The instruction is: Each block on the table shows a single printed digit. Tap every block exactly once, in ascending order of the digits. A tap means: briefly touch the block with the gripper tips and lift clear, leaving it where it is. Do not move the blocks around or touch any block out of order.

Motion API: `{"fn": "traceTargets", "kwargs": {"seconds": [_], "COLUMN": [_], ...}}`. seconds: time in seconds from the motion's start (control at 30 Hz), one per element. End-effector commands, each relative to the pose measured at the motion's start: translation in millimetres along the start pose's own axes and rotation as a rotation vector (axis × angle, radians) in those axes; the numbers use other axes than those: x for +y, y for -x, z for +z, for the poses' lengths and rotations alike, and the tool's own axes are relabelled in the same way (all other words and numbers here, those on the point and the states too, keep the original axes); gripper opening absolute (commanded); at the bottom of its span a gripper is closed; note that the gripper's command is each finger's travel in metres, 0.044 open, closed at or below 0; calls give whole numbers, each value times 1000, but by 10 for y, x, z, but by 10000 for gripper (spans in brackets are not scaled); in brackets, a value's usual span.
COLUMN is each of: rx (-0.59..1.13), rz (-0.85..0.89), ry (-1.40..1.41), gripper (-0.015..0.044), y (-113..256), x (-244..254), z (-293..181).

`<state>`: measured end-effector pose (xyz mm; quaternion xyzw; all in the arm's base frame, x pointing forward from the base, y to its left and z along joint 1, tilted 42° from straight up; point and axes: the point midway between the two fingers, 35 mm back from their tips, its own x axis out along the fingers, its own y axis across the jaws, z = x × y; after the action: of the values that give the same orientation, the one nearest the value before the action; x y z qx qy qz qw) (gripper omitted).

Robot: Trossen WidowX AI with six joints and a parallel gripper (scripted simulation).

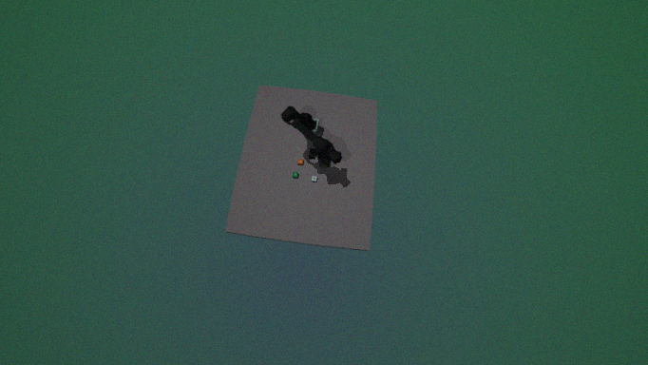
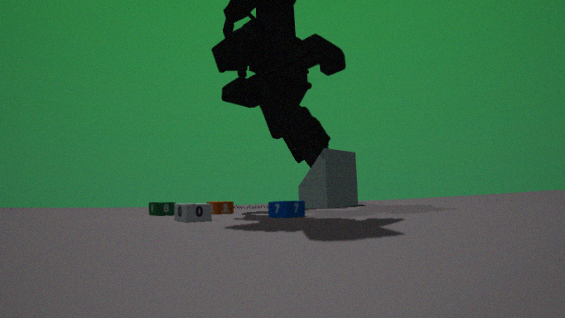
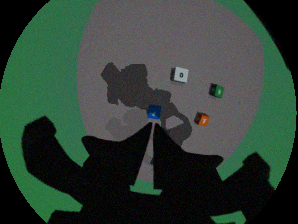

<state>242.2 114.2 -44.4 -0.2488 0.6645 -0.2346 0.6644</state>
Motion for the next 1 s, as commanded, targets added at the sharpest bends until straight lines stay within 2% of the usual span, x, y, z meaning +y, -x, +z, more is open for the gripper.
{"fn": "traceTargets", "kwargs": {"seconds": [0.0,0.97], "rx": [29,28], "rz": [-29,-30], "ry": [14,14], "gripper": [20,20], "y": [-500,-827], "x": [-59,-74], "z": [-92,-105]}}
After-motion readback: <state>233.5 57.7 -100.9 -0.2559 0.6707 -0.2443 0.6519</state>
